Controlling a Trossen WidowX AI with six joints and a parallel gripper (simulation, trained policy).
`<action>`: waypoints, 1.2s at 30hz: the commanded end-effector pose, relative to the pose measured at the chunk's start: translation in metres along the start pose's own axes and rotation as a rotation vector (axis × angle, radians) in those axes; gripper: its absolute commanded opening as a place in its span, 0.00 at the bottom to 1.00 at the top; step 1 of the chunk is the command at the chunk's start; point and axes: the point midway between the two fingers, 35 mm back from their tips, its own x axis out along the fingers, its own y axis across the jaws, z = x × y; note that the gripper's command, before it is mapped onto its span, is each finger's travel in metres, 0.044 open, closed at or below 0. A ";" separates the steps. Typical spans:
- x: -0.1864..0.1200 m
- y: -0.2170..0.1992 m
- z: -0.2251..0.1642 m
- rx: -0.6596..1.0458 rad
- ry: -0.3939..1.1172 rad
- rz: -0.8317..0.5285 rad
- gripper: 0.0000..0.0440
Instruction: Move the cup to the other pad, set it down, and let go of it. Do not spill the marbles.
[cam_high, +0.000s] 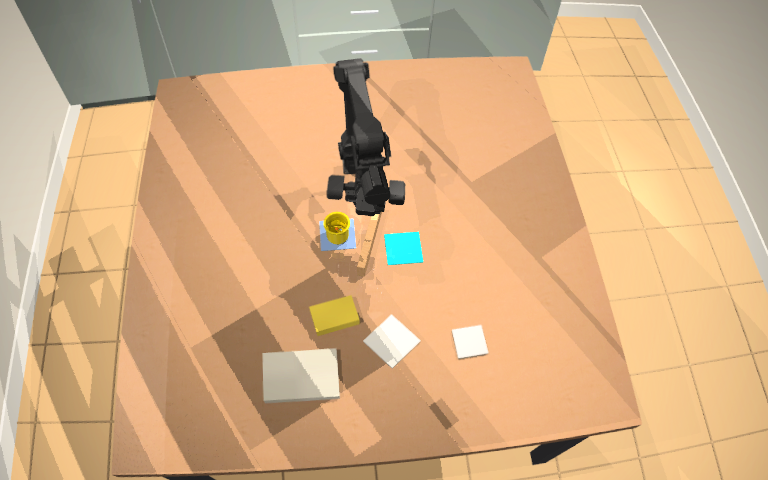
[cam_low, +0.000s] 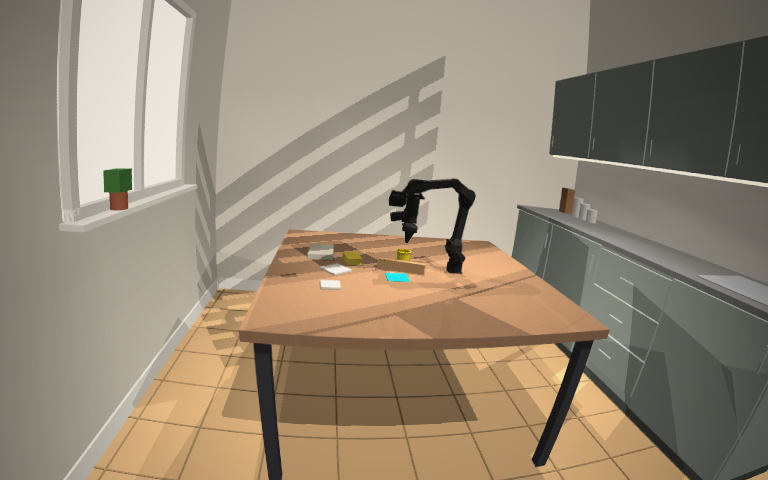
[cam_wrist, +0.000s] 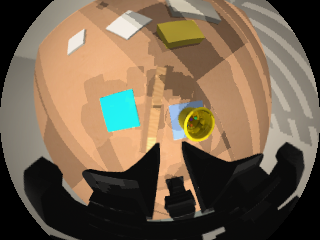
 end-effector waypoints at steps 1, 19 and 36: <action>0.007 -0.005 -0.002 -0.010 0.031 -0.016 0.29; 0.052 -0.029 -0.006 -0.055 0.121 -0.049 0.37; 0.103 -0.040 -0.015 -0.174 0.180 -0.034 0.41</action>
